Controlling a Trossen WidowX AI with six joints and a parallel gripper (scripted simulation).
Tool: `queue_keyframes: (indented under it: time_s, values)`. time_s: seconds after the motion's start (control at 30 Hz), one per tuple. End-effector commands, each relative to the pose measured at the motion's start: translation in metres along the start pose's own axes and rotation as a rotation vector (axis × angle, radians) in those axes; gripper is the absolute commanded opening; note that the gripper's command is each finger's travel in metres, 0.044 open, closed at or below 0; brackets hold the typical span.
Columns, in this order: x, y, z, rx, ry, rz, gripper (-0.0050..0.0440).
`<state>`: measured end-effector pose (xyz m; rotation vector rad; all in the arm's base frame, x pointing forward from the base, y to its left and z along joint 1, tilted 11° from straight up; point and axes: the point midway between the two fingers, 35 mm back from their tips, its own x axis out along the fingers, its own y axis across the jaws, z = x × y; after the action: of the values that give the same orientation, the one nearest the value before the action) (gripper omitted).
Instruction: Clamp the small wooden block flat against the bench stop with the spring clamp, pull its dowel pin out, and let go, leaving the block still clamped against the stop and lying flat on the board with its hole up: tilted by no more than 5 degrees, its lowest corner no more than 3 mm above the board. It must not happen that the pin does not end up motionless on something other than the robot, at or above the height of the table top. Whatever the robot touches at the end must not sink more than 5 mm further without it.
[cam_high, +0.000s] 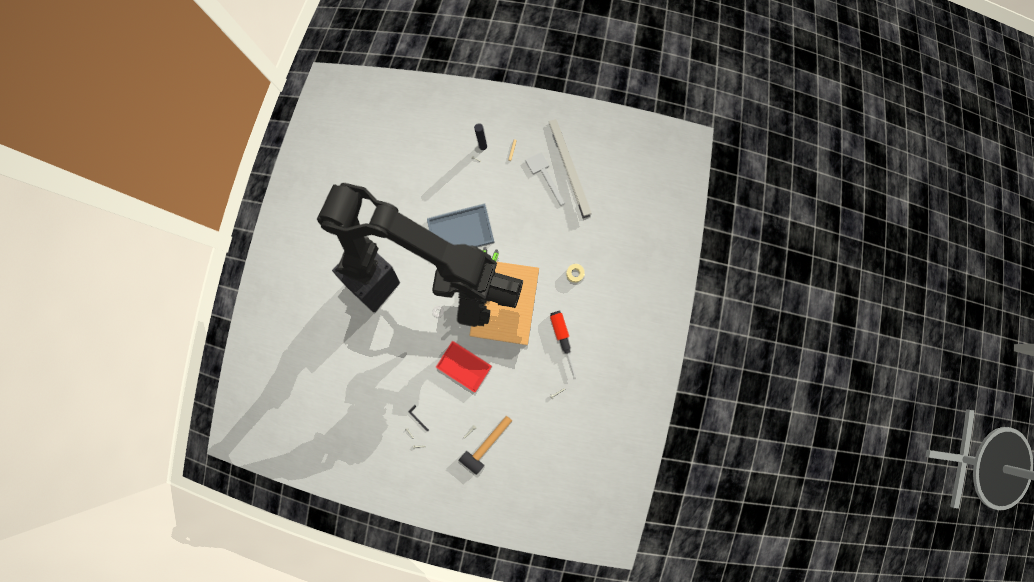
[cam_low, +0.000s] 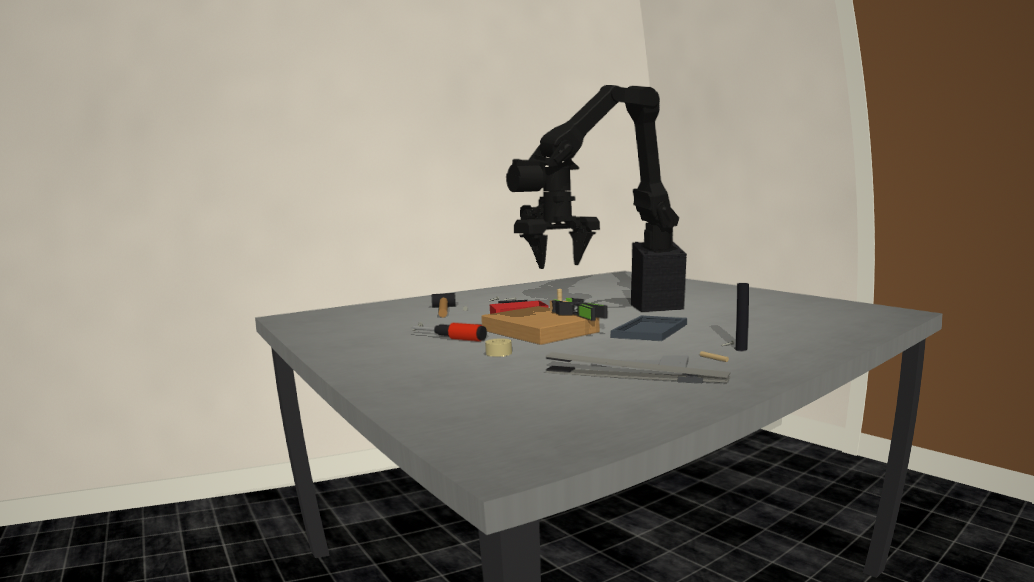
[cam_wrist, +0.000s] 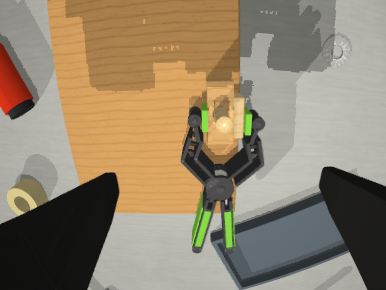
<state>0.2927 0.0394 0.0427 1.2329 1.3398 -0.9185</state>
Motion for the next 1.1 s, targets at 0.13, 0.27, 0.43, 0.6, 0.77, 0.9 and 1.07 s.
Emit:
queue_keyframes:
  time_s: [0.13,0.27,0.43,0.6,0.77,0.9,1.07]
  values:
    - [0.005,-0.005,0.010,-0.003,0.006,-0.010,0.0440]
    - [0.011,-0.005,0.010,-0.004,0.006,-0.010,0.0440]
    - [0.019,-0.004,0.010,-0.004,0.006,-0.010,0.0440]
    - [0.024,-0.004,0.010,-0.004,0.006,-0.010,0.0440]
    - [0.032,-0.004,0.010,-0.004,0.006,-0.010,0.0440]
    - [0.038,-0.004,0.010,-0.004,0.006,-0.010,0.0440]
    - [0.043,-0.004,0.010,-0.004,0.006,-0.010,0.0440]
